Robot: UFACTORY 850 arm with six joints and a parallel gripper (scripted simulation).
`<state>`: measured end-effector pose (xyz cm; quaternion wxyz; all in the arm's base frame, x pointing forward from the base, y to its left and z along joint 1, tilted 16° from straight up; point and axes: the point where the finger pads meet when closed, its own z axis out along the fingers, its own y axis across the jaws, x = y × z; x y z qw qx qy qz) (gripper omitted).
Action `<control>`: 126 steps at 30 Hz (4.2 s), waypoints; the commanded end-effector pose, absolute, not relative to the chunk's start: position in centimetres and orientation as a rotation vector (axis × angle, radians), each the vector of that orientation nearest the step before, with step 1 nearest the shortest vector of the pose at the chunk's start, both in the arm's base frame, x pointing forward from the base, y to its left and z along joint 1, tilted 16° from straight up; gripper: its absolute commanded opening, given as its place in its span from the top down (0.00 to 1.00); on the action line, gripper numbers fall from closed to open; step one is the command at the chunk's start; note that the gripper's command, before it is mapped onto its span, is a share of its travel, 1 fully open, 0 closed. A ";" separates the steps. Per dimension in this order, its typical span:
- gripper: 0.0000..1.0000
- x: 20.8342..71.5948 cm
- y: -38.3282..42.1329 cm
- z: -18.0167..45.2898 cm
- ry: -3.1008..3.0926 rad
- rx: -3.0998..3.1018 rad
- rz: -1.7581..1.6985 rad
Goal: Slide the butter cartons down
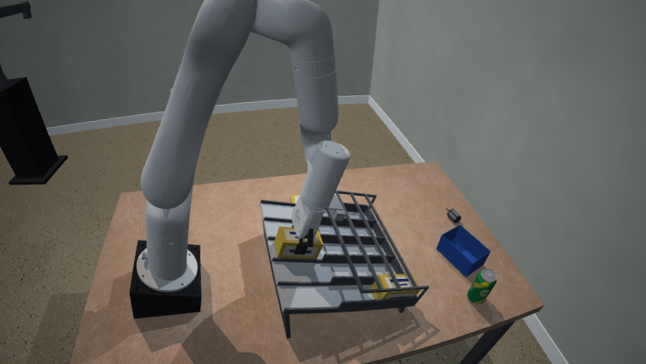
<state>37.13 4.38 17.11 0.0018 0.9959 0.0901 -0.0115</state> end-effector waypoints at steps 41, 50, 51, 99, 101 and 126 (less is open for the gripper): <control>0.20 37.2 4.4 17.2 0.283 3.125 -0.034; 0.20 37.2 4.4 17.2 0.283 3.125 -0.034; 0.20 37.2 4.4 17.2 0.283 3.125 -0.034; 0.16 37.2 4.4 17.2 0.283 3.125 -0.034; 0.16 37.2 4.4 17.2 0.283 3.125 -0.034; 0.13 37.2 4.4 17.2 0.283 3.125 -0.034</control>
